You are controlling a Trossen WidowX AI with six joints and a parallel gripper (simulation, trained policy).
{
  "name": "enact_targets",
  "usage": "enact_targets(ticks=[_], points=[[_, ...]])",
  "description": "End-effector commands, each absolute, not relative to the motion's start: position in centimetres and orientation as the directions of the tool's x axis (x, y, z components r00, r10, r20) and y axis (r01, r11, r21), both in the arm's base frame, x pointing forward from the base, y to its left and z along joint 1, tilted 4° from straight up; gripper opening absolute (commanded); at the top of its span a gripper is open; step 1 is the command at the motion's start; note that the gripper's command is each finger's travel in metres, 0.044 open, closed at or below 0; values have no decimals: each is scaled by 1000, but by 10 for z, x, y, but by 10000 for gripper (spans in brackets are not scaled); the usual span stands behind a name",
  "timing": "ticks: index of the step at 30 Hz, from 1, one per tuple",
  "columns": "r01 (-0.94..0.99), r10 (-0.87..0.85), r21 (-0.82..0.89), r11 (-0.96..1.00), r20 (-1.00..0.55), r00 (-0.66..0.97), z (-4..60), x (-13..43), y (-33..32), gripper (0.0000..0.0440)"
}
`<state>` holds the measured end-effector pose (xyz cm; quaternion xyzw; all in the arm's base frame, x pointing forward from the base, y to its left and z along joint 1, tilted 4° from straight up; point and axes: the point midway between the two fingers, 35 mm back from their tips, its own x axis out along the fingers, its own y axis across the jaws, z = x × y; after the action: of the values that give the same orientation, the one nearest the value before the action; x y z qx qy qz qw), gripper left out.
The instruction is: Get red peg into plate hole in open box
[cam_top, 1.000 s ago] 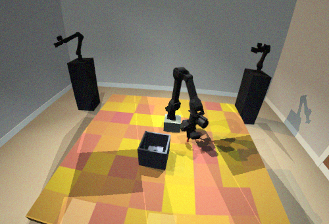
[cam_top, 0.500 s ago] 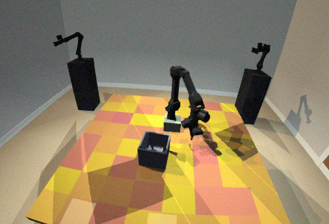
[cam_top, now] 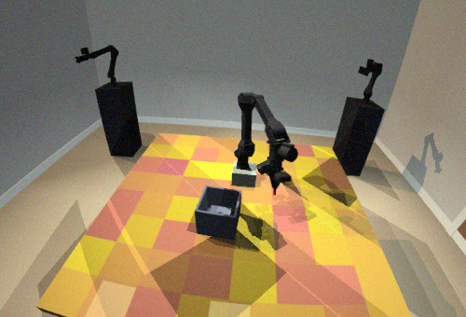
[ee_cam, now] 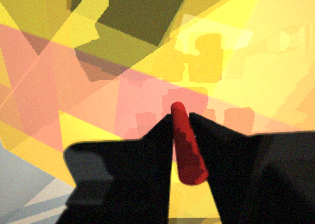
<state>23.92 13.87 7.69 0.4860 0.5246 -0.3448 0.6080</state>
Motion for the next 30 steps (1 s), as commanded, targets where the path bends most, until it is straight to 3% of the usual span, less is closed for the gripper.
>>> enact_targets(ticks=[1,30], points=[[918,84,264,296,-965,250,95,251,131,0],[933,-69,259,252,-956,284,145,299,33,0]])
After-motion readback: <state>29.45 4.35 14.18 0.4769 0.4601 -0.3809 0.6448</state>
